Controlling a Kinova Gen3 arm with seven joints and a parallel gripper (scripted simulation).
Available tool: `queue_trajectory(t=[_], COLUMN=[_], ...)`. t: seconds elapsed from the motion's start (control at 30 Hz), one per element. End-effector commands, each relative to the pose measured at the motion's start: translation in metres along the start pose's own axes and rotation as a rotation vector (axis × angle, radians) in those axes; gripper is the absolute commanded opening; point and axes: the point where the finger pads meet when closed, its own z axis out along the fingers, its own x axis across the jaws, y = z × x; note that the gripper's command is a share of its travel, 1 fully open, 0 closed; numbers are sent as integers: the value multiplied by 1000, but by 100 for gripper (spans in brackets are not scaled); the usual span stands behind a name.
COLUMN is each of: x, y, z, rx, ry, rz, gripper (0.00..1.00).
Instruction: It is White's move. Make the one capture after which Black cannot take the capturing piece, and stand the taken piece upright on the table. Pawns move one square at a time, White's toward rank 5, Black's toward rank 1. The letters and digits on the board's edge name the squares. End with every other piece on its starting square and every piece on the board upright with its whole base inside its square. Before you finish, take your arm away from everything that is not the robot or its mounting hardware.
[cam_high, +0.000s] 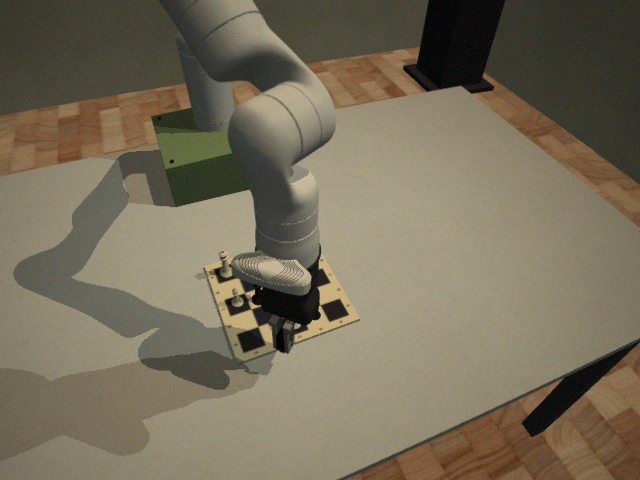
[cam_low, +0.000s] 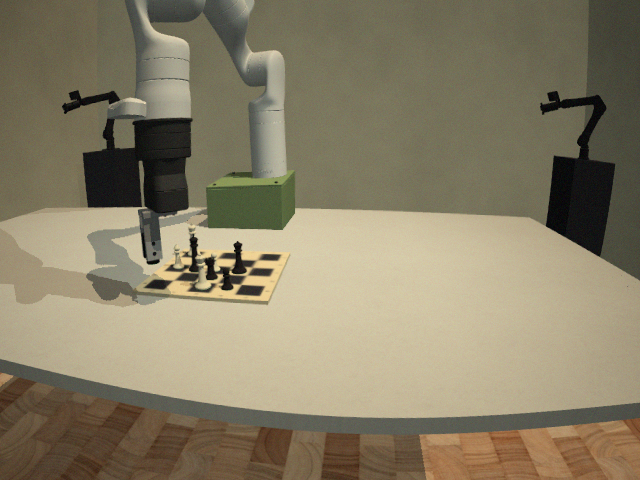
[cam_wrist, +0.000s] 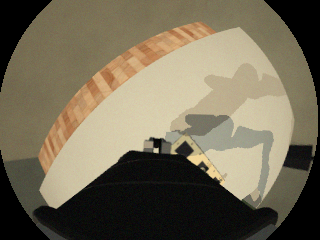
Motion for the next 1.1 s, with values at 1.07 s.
queue_trajectory(t=[1.07], x=[2], y=[6], z=[63], rx=[-13], ry=[8], rz=[-4], gripper=[0])
